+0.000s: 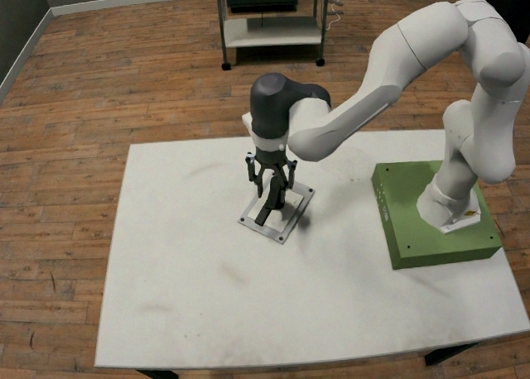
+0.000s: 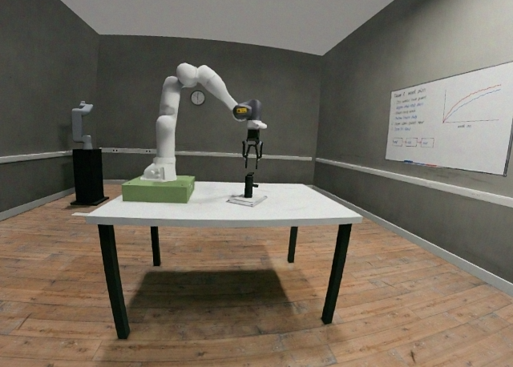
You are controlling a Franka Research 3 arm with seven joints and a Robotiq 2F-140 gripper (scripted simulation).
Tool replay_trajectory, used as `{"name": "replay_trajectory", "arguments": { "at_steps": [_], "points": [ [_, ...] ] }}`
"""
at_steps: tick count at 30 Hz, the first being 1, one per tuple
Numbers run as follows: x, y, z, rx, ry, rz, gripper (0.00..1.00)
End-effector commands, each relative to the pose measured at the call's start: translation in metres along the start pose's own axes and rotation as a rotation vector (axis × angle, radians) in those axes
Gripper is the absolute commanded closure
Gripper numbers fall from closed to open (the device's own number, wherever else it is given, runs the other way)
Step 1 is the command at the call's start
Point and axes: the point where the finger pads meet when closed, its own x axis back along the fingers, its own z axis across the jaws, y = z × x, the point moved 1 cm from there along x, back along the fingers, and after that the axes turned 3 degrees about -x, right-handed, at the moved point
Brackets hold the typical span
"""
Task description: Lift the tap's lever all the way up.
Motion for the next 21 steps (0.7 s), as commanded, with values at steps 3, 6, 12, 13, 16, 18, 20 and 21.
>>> {"name": "replay_trajectory", "arguments": {
  "at_steps": [3, 6, 12, 13, 16, 18, 20, 21],
  "points": [
    [-0.0075, 0.0017, -0.0014, 0.008, -0.005, -0.003, 0.55],
    [-0.0084, 0.0017, -0.0014, 0.008, -0.005, -0.003, 0.55],
    [-0.0114, 0.0018, -0.0013, 0.008, -0.005, -0.003, 0.55],
    [-0.0117, 0.0018, -0.0013, 0.008, -0.005, -0.003, 0.55],
    [-0.0121, 0.0018, -0.0013, 0.008, -0.005, -0.003, 0.55],
    [-0.0121, 0.0018, -0.0013, 0.008, -0.005, -0.003, 0.55],
    [-0.0121, 0.0018, -0.0013, 0.008, -0.005, -0.003, 0.55],
    [-0.0121, 0.0018, -0.0013, 0.008, -0.005, -0.003, 0.55]
  ]
}}
